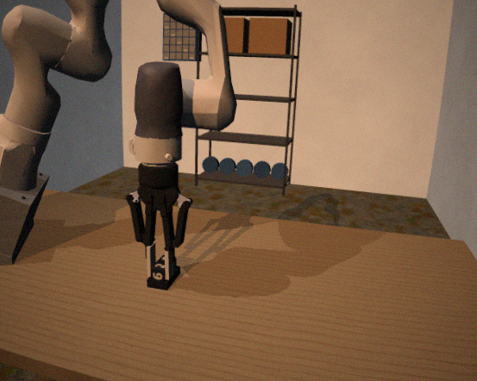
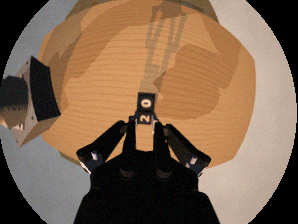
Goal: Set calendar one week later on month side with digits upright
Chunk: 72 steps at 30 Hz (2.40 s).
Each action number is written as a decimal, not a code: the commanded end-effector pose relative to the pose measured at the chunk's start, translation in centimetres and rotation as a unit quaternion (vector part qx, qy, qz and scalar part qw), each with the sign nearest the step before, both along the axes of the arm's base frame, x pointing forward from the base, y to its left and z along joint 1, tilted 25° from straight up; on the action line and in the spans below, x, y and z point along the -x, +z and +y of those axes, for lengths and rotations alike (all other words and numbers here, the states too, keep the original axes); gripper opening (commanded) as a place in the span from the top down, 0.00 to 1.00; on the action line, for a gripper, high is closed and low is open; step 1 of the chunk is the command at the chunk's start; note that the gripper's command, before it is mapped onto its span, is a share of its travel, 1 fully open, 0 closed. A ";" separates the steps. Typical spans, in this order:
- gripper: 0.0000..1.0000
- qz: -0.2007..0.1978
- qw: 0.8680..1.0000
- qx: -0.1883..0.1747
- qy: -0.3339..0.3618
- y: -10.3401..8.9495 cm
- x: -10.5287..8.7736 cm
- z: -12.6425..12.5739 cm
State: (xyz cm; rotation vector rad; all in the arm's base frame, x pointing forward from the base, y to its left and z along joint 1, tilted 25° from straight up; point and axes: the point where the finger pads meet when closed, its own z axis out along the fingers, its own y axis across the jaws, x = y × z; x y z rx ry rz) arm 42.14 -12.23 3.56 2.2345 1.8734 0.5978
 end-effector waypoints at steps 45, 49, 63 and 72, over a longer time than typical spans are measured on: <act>0.83 0.000 1.000 0.001 0.002 9.0 4.0 -1.2; 0.83 -0.004 0.999 0.014 0.030 9.1 4.0 -1.2; 0.83 -0.026 0.977 0.088 0.193 9.3 4.1 -1.4; 0.83 -0.035 0.957 0.120 0.263 9.3 4.1 -1.5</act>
